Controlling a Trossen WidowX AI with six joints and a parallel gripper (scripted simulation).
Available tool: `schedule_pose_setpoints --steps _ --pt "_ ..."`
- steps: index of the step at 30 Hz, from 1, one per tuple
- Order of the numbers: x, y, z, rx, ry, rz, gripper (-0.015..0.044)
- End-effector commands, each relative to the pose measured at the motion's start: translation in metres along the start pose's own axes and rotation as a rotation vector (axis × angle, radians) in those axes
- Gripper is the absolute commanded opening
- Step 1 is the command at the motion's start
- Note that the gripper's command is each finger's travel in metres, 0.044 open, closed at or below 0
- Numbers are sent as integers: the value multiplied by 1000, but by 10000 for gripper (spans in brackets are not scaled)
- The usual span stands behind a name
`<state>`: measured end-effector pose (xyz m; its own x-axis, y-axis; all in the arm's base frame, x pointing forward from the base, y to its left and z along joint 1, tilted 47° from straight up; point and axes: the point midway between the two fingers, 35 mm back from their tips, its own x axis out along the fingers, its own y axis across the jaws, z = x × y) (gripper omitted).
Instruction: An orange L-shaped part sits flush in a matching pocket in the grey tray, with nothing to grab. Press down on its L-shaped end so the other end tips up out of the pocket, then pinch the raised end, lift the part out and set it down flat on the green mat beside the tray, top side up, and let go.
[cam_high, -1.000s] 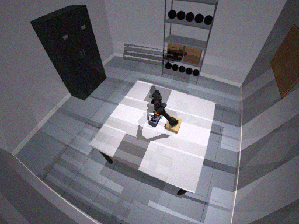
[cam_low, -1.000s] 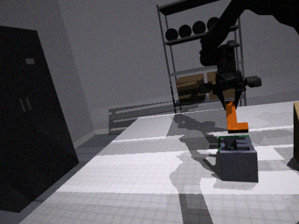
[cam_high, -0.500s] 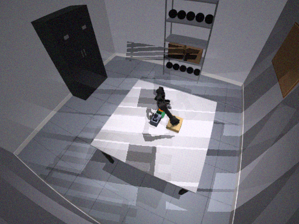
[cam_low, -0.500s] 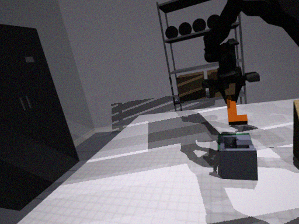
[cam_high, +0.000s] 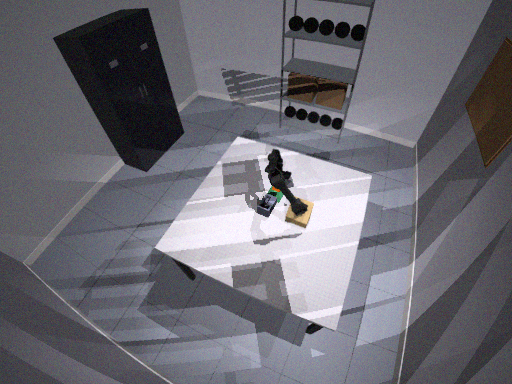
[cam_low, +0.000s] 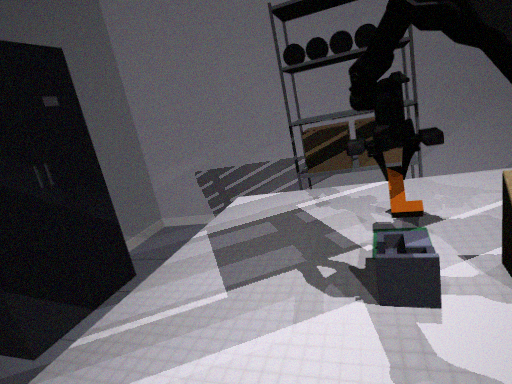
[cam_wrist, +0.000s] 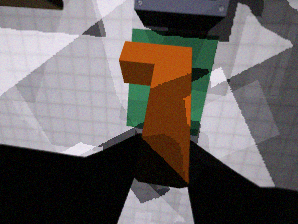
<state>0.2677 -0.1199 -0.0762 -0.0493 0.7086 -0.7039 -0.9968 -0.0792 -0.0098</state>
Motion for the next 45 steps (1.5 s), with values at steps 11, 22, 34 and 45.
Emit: schedule_pose_setpoints --steps 11,22,34,45 --pt "22 0 1 3 -4 -1 0" --pt "39 0 1 3 -5 -2 0" --pt "58 0 1 2 -6 -2 0" --pt "69 0 2 2 -6 -2 0"
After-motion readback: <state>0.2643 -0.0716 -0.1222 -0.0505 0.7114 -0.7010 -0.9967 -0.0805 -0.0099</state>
